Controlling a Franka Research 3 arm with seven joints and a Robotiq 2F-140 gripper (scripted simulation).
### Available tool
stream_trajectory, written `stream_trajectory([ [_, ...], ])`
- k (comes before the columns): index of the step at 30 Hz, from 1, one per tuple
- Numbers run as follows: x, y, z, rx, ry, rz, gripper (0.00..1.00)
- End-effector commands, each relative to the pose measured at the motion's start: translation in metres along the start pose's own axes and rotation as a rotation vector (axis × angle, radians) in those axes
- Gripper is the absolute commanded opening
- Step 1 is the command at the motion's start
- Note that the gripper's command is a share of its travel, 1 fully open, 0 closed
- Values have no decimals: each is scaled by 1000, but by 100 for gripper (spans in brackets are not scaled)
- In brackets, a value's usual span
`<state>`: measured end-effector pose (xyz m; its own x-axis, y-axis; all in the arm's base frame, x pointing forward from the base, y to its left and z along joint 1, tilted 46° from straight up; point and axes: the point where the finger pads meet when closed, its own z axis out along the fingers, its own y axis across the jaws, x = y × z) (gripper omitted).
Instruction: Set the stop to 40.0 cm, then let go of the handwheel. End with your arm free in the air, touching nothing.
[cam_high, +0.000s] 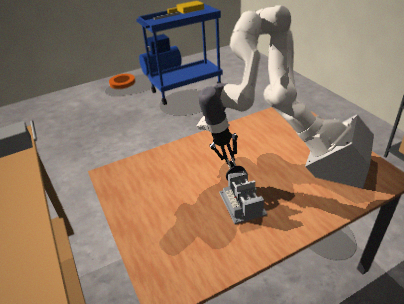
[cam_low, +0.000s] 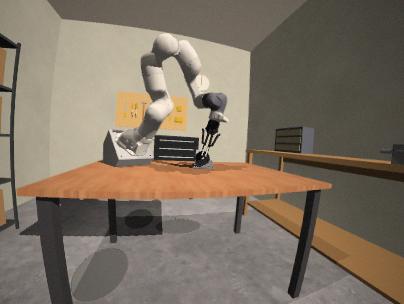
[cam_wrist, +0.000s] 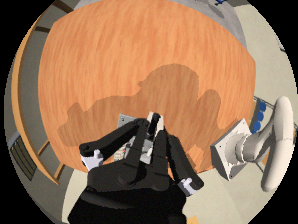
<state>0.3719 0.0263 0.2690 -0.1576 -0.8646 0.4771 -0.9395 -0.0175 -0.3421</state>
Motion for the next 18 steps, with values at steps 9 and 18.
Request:
stream_trajectory([
  [9,0,8,3,-13,-1,1,4],
  [18,0,9,3,-13,-1,1,4],
])
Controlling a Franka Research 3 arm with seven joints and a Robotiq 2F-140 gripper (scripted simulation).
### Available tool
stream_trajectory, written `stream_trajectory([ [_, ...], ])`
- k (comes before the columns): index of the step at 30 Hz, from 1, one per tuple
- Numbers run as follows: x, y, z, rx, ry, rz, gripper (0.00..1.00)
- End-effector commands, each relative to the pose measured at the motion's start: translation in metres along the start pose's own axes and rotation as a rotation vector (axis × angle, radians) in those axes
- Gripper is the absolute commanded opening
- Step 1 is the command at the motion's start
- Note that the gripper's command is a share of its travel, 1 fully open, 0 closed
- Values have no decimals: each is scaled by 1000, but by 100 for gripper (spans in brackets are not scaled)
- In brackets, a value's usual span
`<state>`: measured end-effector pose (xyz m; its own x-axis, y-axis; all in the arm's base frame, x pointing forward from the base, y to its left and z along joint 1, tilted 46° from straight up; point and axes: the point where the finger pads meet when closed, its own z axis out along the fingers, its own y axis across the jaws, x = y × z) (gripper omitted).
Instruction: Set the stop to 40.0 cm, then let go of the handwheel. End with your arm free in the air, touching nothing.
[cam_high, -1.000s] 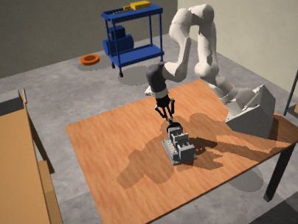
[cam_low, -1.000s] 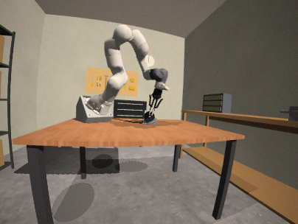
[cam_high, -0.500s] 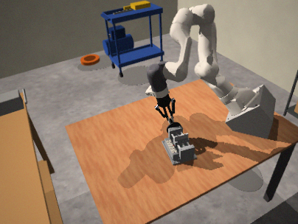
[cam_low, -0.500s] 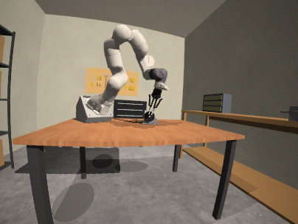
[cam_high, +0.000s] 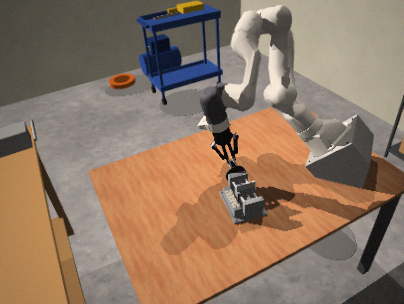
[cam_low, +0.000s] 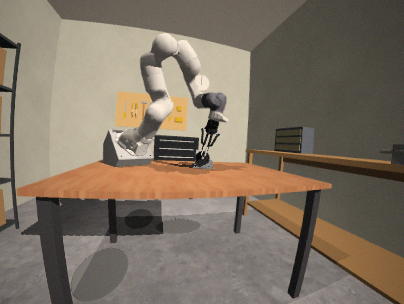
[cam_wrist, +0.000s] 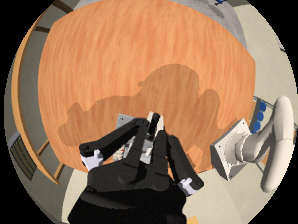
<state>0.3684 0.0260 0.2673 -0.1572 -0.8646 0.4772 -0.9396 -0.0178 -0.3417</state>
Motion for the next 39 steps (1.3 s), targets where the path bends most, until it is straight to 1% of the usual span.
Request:
stream_trajectory([
  [1,0,5,2,-13,-1,1,4],
  [39,0,9,3,-13,-1,1,4],
])
